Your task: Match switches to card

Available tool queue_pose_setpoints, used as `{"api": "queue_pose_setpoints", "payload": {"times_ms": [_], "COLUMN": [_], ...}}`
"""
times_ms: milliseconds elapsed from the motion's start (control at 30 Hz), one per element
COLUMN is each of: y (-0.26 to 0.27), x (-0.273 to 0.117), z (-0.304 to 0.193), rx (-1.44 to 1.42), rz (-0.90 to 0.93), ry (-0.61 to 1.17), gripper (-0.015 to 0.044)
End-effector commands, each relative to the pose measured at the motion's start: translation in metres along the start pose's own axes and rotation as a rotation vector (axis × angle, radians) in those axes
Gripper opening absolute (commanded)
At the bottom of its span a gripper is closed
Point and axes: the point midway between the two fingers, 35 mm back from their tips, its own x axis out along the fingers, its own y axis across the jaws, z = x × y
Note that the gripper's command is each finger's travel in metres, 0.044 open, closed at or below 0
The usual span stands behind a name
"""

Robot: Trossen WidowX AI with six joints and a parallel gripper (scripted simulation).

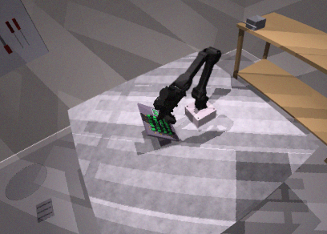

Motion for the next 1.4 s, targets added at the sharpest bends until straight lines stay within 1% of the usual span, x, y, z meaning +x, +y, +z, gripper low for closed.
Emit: {"api": "queue_pose_setpoints", "payload": {"times_ms": [0,1367], "y": [-0.0001,-0.0001], "x": [0.0073,0.0112], "z": [-0.0027,-0.0027], "rx": [-0.004,-0.004], "rz": [0.002,0.002], "ry": [0.007,0.007], "gripper": [0.0000,0.0000]}}
